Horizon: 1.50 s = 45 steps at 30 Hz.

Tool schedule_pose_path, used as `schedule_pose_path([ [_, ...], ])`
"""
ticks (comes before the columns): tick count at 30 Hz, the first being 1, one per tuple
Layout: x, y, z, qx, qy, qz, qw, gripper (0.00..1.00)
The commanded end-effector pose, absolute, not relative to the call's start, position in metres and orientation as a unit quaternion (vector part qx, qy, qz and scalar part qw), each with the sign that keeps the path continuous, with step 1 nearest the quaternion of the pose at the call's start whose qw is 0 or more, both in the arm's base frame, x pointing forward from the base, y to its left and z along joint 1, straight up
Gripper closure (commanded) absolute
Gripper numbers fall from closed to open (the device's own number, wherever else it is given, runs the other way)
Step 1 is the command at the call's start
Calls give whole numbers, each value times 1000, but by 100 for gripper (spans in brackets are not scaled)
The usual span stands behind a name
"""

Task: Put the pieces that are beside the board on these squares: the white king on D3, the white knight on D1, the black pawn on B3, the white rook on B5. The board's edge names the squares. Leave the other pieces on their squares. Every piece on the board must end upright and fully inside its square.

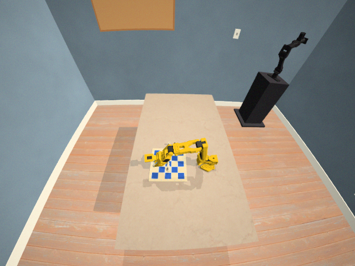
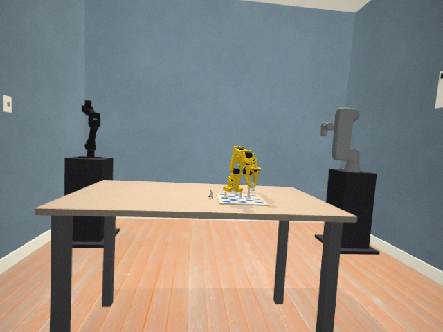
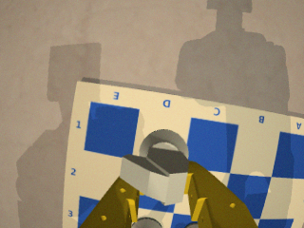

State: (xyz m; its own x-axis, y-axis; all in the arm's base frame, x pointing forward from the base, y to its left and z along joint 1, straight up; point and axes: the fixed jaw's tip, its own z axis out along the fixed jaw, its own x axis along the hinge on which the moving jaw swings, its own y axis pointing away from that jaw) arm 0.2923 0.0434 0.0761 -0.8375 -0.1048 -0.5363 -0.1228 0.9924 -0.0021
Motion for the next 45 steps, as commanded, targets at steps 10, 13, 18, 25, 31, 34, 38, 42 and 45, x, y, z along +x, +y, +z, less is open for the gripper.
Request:
schedule_pose_path([
  [10,292,46,46,-66,959,17,274,100],
  [13,292,46,42,-66,959,17,273,100],
  [18,292,46,36,-66,959,17,273,100],
  [25,292,46,29,-66,959,17,273,100],
  [31,292,46,28,-66,959,17,273,100],
  [34,292,46,28,-66,959,17,273,100],
  [38,292,46,27,-66,960,17,273,100],
  [42,289,45,26,-66,960,17,273,100],
  [45,288,45,25,-66,960,17,273,100],
])
